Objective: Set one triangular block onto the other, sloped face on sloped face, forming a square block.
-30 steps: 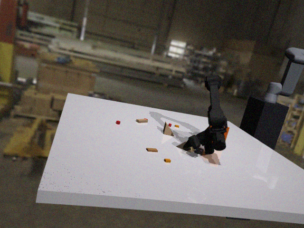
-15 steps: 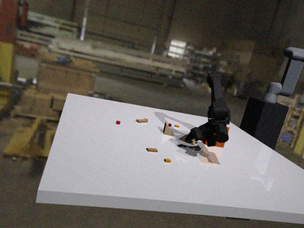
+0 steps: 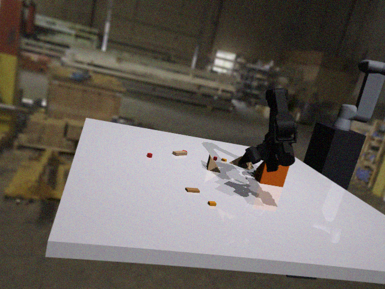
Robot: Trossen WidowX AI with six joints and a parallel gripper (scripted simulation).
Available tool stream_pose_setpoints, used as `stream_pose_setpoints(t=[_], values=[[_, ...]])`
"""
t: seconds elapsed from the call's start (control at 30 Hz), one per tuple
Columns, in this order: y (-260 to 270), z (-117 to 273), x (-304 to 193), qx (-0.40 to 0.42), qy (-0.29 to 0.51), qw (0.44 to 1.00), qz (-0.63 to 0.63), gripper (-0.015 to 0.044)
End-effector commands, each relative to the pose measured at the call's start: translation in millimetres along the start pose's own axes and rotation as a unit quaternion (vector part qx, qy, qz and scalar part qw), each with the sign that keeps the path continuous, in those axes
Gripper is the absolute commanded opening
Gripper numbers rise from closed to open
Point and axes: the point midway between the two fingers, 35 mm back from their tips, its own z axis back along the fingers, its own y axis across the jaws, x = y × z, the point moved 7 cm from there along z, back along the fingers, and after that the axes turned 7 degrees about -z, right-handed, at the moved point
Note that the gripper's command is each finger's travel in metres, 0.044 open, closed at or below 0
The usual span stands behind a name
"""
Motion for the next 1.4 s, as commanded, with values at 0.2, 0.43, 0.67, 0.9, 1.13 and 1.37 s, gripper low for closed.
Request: stream_pose_setpoints(t=[0.2, 0.43, 0.67, 0.9, 1.13, 1.37], values=[[-0.4, -3.7, -6.2, 0.022, -0.032, 0.992, -0.122, 0.0], [-1.0, -6.7, -12.6, 0.048, -0.059, 0.969, -0.235, 0.0], [-1.7, -9.6, -19.0, 0.078, -0.082, 0.932, -0.344, 0.0], [-2.5, -12.5, -25.4, 0.111, -0.099, 0.882, -0.448, 0.0], [-3.4, -15.5, -31.9, 0.148, -0.112, 0.819, -0.543, 0.0], [-4.3, -18.3, -38.4, 0.186, -0.119, 0.744, -0.63, 0.0]])
